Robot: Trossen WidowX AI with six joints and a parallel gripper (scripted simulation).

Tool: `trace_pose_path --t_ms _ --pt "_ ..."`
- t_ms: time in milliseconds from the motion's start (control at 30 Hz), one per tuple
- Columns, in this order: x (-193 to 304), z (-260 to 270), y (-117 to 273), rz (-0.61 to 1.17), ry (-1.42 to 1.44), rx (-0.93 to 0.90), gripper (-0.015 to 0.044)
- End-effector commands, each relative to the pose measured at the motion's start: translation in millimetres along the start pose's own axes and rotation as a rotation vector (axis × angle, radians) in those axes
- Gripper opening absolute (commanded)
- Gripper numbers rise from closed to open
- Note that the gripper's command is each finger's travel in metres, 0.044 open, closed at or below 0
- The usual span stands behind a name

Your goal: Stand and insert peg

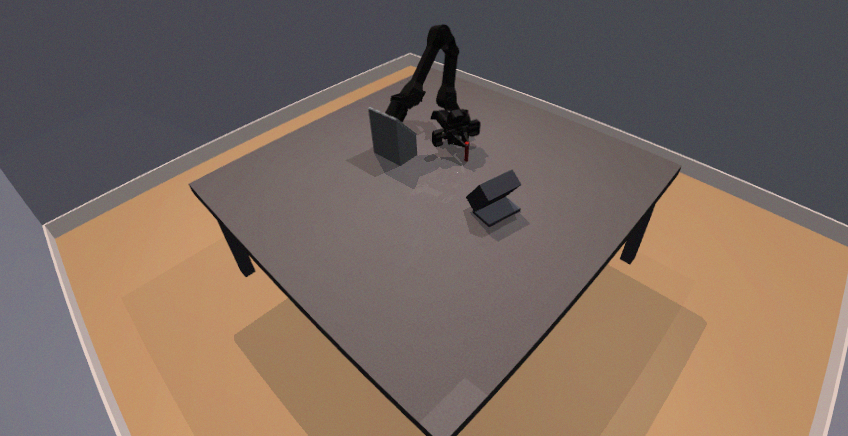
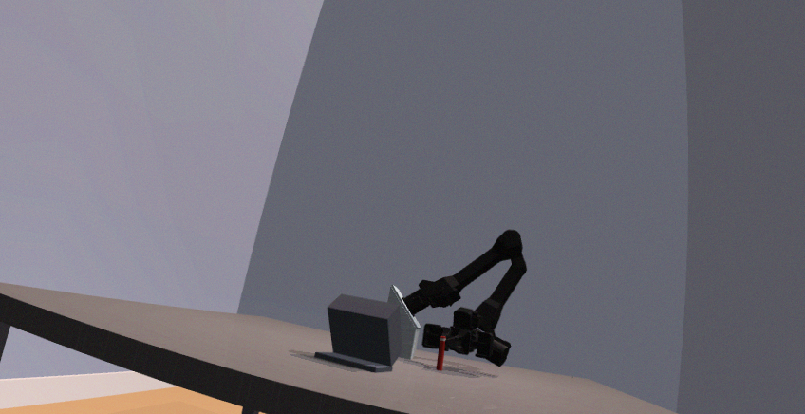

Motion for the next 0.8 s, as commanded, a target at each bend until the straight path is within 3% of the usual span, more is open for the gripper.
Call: trace_pose_path --t_ms 0,667,767 --pt "2.4 -0.3 1.1 0.0 0.0 0.0 0.0049" --pt "4.7 -0.7 2.5 -0.03 -0.004 -0.002 0.0049" --pt "3.9 -0.5 2.1 -0.034 -0.002 -0.003 0.0128"
Point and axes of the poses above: the point midway between the two fingers, 35 mm back from their tips, its own y axis back along the fingers, its own z axis across the jaws, x = y × z, the point moved 7 cm from there along y, back along the fingers, and after that the axes turned 10 degrees about -y, right-handed, at the moved point
